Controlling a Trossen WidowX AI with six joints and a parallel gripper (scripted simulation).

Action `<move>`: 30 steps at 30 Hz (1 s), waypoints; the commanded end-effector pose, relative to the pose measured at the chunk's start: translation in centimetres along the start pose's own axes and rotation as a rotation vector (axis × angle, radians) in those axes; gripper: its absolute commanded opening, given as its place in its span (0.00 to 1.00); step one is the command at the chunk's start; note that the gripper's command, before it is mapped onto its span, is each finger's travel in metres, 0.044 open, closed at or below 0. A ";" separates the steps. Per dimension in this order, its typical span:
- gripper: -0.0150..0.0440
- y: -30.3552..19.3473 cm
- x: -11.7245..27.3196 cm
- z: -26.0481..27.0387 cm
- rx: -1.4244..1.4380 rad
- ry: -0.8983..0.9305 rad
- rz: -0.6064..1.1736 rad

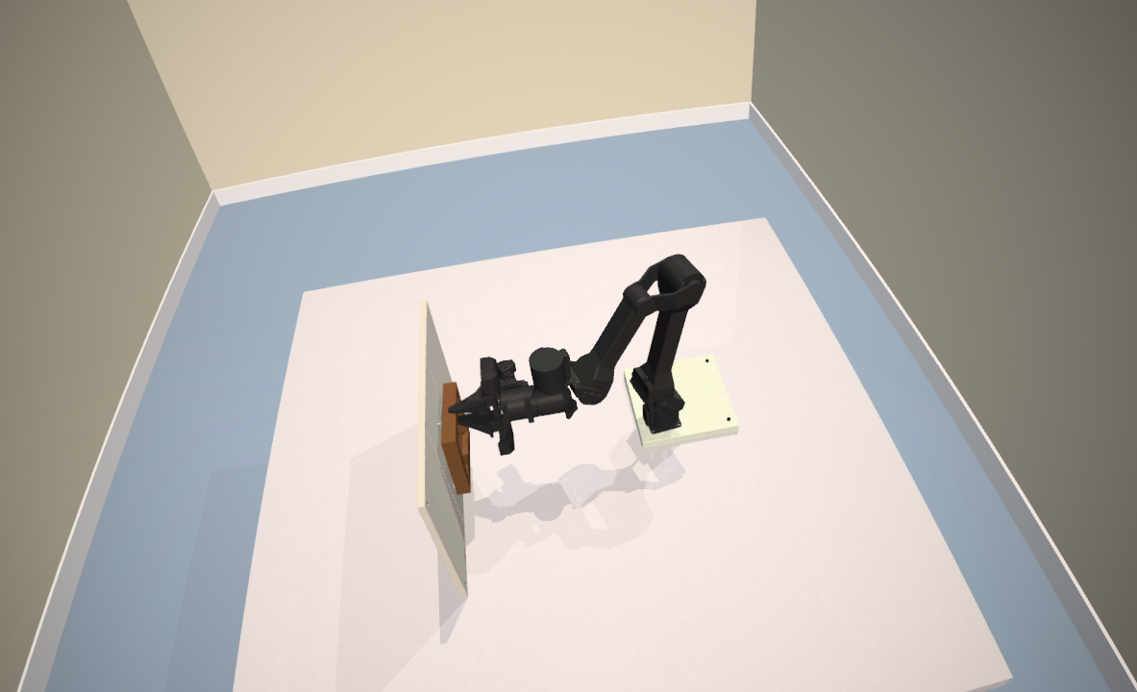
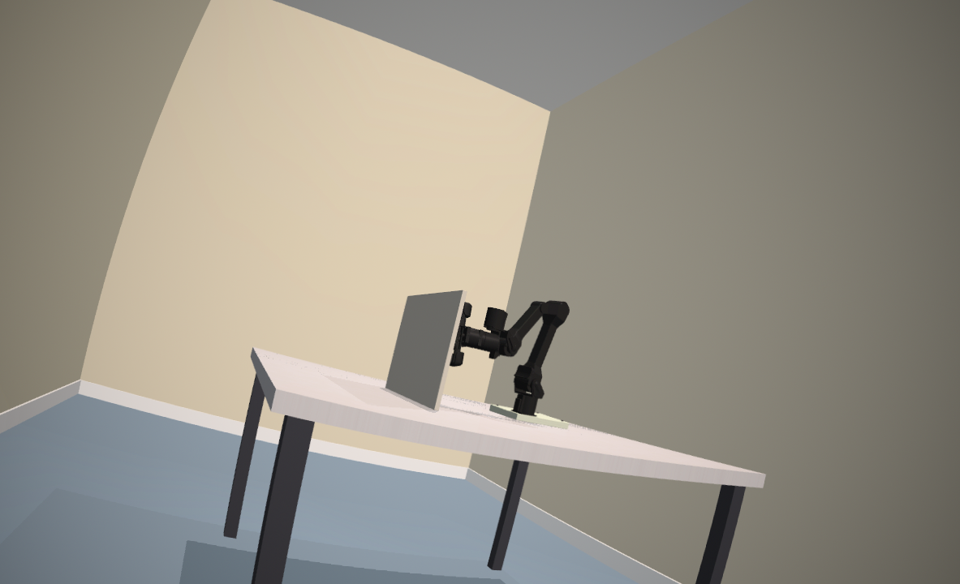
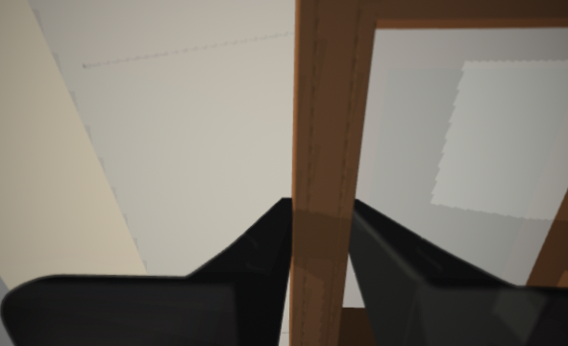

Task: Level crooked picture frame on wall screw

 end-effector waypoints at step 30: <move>0.25 0.0 0.0 0.6 -0.005 0.006 -0.001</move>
Point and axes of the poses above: the point midway between the two fingers, 35 mm back from their tips, its own x axis back along the fingers, its own z axis across the jaws, y = z × x, the point moved 3 cm from there along x, back along the fingers, and after that the axes turned 1 degree about x, right-handed, at the moved point
